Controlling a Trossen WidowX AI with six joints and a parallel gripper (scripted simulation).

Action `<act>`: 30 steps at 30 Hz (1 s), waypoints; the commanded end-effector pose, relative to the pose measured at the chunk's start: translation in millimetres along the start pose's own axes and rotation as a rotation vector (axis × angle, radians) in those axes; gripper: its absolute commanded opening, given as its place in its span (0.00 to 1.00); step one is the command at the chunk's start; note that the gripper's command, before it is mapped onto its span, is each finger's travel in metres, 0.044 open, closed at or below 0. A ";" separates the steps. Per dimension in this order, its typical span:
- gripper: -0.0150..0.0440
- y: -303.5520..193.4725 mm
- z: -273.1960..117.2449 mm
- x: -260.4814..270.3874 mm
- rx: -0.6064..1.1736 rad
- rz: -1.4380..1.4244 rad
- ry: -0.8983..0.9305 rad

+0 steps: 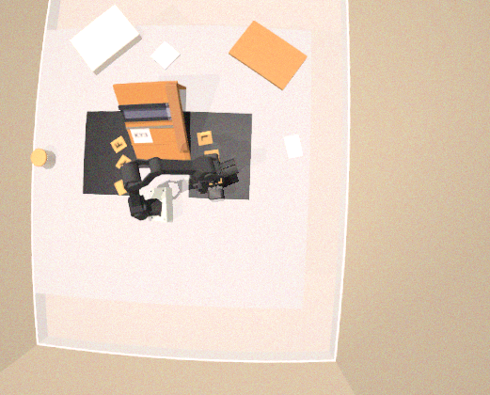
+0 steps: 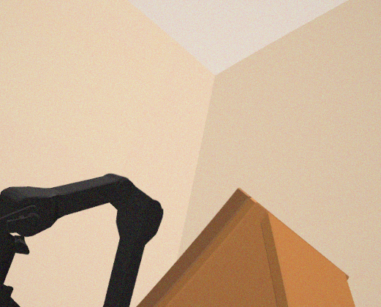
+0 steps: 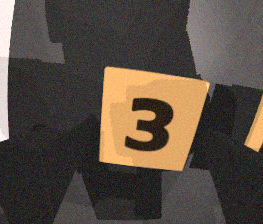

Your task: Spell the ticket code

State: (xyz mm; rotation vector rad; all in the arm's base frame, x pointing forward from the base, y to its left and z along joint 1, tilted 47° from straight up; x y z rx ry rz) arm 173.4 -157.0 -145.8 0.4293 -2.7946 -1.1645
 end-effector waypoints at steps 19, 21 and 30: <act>0.83 1.5 2.2 0.8 -0.007 0.006 0.000; 0.83 1.5 2.2 0.8 -0.007 0.006 0.000; 0.74 1.5 2.2 0.8 -0.007 0.006 0.000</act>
Point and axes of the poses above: the point midway between the two fingers, 35 mm back from their tips, its own z axis out along the fingers, its own x axis across the jaws, y = z × x, the point moved 6 cm from there along -z, back along the fingers, and after that the axes turned 4 degrees about z, right-handed, at the moved point
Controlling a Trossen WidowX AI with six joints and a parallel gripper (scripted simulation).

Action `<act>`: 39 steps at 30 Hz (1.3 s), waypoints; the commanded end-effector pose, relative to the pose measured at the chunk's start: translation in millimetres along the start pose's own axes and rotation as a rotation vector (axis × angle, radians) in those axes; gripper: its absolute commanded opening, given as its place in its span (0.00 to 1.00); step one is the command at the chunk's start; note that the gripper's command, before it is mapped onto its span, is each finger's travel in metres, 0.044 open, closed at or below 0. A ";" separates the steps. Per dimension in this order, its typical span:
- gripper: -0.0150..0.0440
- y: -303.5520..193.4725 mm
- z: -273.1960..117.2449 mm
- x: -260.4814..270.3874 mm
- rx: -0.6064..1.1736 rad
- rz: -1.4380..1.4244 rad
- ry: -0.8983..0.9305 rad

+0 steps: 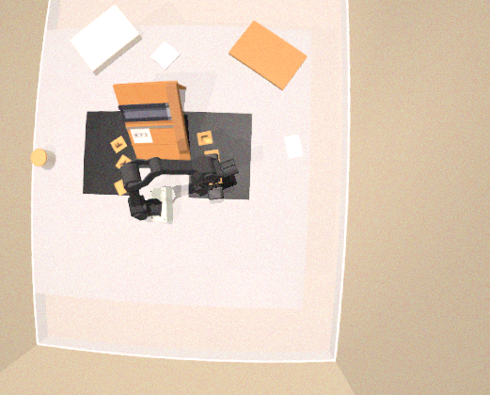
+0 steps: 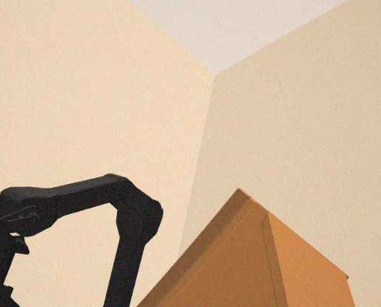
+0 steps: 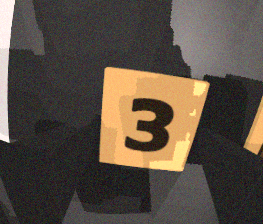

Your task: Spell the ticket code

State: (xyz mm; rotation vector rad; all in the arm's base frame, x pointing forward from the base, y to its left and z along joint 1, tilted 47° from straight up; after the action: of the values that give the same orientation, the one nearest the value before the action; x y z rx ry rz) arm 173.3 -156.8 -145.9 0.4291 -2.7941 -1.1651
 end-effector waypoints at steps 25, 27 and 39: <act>0.25 2.7 -8.2 1.2 -0.007 0.006 0.000; 0.25 3.0 -9.1 1.2 -0.007 0.006 0.000; 0.25 4.6 -14.7 1.5 -0.007 0.006 0.000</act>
State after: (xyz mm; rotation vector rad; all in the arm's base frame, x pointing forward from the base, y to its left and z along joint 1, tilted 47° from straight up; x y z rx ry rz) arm 172.7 -162.2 -134.2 0.4095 -2.7863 -1.1799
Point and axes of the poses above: the point midway between the two fingers, 35 mm back from their tips, its own z axis out along the fingers, its own x axis across the jaws, y = z × x, the point moved 6 cm from there along -z, back along the fingers, and after that the axes turned 4 degrees about z, right-handed, at the moved point
